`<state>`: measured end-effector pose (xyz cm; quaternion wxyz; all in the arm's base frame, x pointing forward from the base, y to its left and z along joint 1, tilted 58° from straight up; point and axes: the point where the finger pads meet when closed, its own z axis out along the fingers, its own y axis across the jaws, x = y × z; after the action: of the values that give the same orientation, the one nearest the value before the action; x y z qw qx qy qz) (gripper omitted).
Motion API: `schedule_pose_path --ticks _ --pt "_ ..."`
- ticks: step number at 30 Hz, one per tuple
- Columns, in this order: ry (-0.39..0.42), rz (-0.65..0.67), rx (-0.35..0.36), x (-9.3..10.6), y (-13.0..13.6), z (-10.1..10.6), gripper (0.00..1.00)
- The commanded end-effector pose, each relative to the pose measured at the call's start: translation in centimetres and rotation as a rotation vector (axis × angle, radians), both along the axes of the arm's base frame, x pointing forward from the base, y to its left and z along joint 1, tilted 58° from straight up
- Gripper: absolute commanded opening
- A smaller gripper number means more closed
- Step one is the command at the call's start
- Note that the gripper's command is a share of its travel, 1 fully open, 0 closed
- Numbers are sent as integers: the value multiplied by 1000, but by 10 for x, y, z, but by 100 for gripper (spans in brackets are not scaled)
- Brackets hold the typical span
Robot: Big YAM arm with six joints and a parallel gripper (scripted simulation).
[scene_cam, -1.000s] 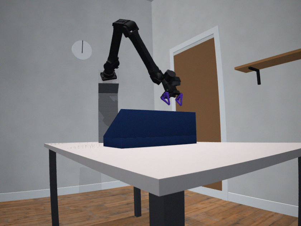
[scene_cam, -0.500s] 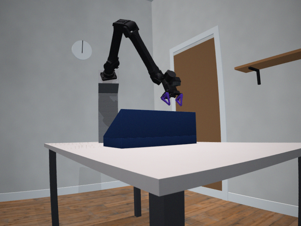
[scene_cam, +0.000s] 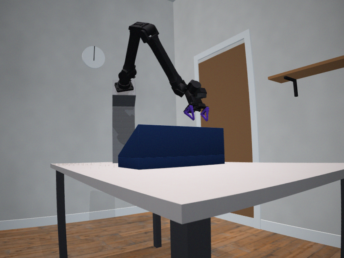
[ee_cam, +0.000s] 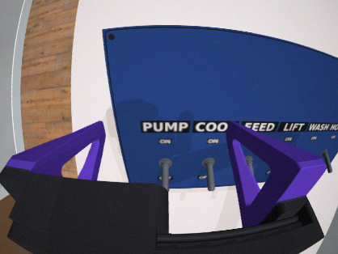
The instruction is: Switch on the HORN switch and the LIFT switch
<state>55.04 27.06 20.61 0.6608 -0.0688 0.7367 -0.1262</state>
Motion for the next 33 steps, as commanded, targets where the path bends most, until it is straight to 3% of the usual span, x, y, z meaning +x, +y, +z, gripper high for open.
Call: schedule_pose_path --ticks 1,23,33 --pt "-16 11 2 -1 5 11 100" --pt "-16 11 2 -1 4 11 100" --pt "-16 -3 -1 -1 -21 18 100"
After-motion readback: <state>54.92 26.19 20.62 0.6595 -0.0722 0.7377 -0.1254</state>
